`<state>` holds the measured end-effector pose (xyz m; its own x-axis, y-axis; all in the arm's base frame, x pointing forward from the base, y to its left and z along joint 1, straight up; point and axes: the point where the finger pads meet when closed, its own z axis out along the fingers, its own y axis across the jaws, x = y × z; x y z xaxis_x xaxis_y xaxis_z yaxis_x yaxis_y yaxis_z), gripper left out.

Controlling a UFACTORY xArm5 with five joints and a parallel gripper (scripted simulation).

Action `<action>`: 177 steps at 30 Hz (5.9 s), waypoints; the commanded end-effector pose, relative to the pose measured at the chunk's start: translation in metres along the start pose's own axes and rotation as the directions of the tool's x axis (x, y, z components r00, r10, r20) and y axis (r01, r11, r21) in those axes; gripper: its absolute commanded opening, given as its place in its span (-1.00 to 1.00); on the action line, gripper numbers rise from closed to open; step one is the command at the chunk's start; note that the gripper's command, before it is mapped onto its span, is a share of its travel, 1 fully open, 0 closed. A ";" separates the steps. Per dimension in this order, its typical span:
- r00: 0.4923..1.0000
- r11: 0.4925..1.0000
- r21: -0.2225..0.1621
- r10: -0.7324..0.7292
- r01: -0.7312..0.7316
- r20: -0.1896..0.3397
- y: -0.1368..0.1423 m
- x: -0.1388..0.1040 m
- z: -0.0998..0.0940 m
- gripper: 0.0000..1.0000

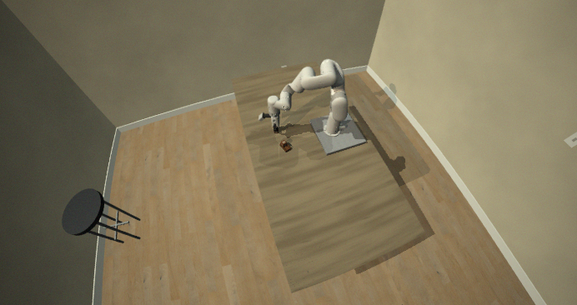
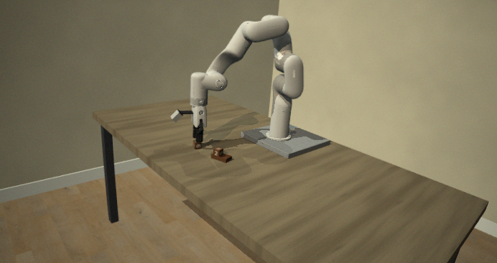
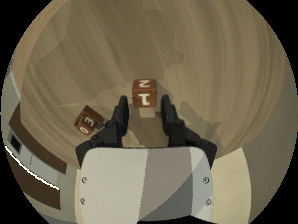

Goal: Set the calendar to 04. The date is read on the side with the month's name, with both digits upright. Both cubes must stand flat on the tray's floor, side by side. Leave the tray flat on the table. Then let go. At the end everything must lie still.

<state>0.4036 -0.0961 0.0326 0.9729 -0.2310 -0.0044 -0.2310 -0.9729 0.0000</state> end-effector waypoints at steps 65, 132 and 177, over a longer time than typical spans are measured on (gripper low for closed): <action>0.973 1.000 0.001 0.001 -0.001 -0.232 -0.002 -0.003 -0.048 -0.01; 0.667 1.000 0.006 0.005 -0.001 -0.745 -0.002 -0.013 -0.042 -0.01; 0.571 1.000 0.006 0.005 0.000 -0.821 -0.002 -0.015 -0.036 -0.01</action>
<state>0.3891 -0.0908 0.0693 0.5595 -0.1384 0.8172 -0.2316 -0.9728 -0.0062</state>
